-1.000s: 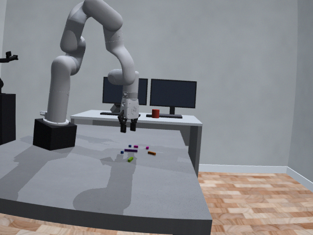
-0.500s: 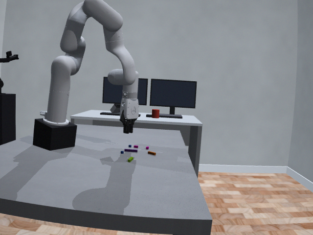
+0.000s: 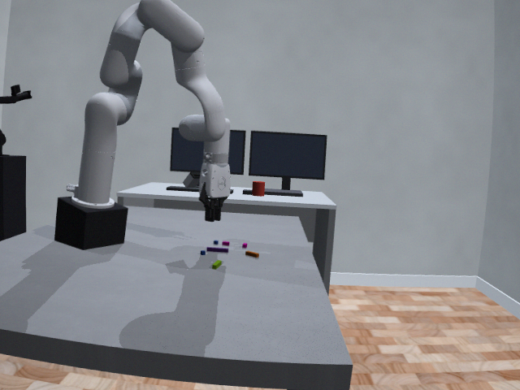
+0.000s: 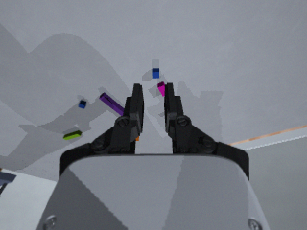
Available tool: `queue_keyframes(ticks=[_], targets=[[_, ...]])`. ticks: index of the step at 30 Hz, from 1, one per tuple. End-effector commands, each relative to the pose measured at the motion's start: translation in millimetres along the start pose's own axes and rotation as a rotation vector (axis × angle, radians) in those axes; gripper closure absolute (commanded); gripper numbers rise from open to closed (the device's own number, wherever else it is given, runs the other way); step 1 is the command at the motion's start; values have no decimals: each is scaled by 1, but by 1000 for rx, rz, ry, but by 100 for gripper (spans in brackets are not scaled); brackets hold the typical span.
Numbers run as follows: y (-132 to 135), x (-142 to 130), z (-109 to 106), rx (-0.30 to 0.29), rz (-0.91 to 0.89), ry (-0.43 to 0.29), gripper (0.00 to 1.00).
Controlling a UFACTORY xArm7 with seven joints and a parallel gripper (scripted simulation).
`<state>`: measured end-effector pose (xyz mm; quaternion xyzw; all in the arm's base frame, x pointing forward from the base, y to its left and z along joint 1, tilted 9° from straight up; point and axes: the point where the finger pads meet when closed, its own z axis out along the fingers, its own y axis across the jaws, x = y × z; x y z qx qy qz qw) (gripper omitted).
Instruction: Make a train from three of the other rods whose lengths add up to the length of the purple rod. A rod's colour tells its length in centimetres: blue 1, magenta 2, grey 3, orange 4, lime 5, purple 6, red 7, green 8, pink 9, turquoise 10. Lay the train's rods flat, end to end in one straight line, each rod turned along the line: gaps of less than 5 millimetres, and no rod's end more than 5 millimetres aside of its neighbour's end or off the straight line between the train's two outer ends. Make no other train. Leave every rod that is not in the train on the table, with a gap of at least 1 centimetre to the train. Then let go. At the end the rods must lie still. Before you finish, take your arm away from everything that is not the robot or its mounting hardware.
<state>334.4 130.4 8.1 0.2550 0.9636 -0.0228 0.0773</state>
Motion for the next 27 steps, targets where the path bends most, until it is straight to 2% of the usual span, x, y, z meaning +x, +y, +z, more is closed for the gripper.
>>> queue_keyframes(ticks=[1, 16, 27], targets=[[1, -1, -1, -2, 0, -2, 76], [1, -1, 2, -2, 0, -2, 76], [1, -1, 14, -2, 0, -2, 76]])
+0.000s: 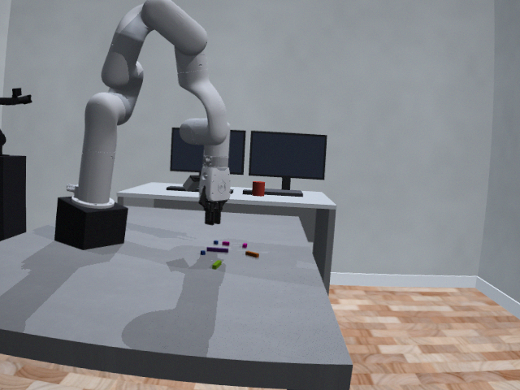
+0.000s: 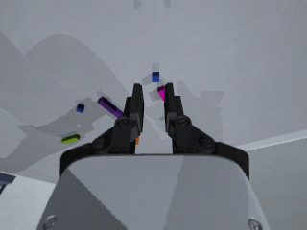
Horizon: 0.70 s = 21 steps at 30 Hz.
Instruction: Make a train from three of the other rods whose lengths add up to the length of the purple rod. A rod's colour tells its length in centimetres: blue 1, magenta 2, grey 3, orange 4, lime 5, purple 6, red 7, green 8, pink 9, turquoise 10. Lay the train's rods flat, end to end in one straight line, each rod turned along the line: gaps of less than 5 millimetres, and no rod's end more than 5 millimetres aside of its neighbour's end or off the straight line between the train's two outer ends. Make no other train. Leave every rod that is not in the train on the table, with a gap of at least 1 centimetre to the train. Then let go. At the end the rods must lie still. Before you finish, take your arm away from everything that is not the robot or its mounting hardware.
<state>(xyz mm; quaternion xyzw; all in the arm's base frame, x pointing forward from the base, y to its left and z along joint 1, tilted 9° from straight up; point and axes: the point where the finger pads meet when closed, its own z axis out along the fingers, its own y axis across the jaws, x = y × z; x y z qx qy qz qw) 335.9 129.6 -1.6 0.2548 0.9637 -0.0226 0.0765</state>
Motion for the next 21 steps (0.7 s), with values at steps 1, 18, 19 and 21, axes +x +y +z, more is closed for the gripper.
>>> queue_keyframes(ticks=[1, 18, 19, 21], targets=[[1, -1, 5, -3, 0, -4, 76], [2, -1, 30, -3, 0, -4, 76], [2, -1, 31, -3, 0, -4, 76], [2, -1, 34, -2, 0, -4, 76]])
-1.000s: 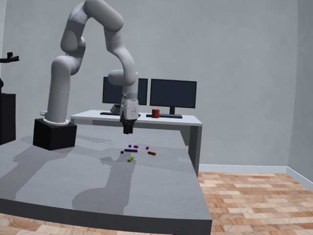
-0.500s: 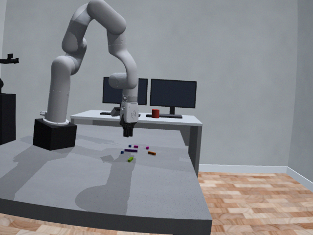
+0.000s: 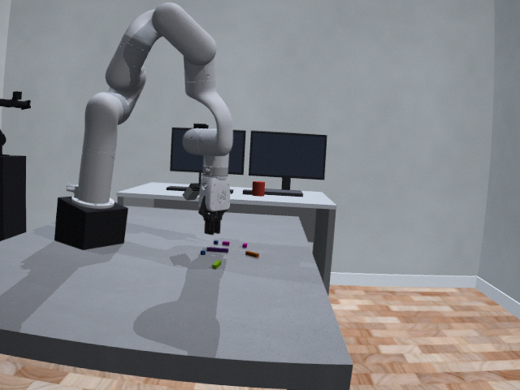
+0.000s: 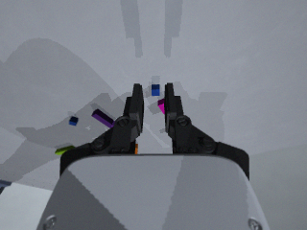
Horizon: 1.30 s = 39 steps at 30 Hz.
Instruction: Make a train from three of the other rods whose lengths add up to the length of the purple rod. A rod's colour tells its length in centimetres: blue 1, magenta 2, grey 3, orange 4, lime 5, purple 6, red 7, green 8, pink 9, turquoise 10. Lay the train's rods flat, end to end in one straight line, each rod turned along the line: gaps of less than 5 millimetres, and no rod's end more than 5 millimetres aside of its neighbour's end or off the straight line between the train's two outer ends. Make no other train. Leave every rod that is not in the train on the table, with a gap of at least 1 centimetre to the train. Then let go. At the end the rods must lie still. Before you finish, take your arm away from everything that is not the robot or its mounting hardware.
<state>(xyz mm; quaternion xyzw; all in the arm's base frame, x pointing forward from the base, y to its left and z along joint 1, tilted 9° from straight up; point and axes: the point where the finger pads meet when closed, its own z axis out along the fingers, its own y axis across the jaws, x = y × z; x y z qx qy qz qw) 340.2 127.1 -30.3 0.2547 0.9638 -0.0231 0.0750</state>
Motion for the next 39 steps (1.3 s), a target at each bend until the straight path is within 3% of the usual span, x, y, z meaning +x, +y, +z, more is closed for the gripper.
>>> queue_keyframes(ticks=[1, 39], targets=[[1, -1, 5, -4, 0, -6, 76], [2, -1, 14, -4, 0, -6, 76]])
